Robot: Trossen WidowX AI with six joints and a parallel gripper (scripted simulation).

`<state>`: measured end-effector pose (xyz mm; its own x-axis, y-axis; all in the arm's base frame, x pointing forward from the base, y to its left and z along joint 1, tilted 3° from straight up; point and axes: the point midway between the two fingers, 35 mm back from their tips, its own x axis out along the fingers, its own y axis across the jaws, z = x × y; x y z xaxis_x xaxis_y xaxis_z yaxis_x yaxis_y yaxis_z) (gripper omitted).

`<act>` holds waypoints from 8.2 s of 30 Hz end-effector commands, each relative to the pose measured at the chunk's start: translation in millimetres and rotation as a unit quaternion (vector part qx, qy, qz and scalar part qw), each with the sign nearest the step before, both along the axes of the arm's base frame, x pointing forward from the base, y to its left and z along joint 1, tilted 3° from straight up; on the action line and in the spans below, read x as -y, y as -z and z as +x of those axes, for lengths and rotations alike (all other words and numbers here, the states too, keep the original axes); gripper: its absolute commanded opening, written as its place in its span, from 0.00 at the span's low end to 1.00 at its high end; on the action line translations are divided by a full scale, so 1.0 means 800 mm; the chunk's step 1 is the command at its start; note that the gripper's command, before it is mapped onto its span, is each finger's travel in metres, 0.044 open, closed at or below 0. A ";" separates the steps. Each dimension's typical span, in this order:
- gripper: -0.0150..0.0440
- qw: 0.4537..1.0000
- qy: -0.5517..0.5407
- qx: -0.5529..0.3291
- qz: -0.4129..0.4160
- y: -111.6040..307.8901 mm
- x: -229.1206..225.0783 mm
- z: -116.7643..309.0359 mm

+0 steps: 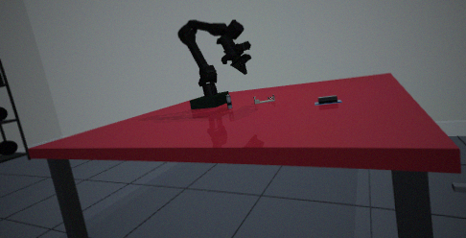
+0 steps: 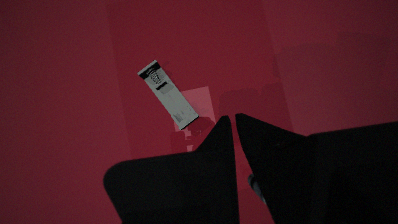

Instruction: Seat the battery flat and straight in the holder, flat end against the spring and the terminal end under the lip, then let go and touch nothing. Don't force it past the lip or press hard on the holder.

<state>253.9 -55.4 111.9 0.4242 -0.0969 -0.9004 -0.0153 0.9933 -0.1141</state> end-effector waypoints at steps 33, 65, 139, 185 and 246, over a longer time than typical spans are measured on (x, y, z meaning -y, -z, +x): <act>0.25 0.971 -0.006 -0.237 0.036 0.124 0.028 -0.094; 0.25 0.971 -0.005 -0.237 0.034 0.123 0.093 -0.092; 0.64 0.691 0.694 -0.122 0.165 0.134 0.121 -0.091; 0.36 0.684 0.701 -0.119 0.166 0.104 0.118 -0.088; 0.36 0.238 0.968 0.027 0.079 0.129 -0.058 0.062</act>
<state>300.4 -8.2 7.6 -0.2658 -0.1157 -0.9571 0.4884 -0.8721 -0.0302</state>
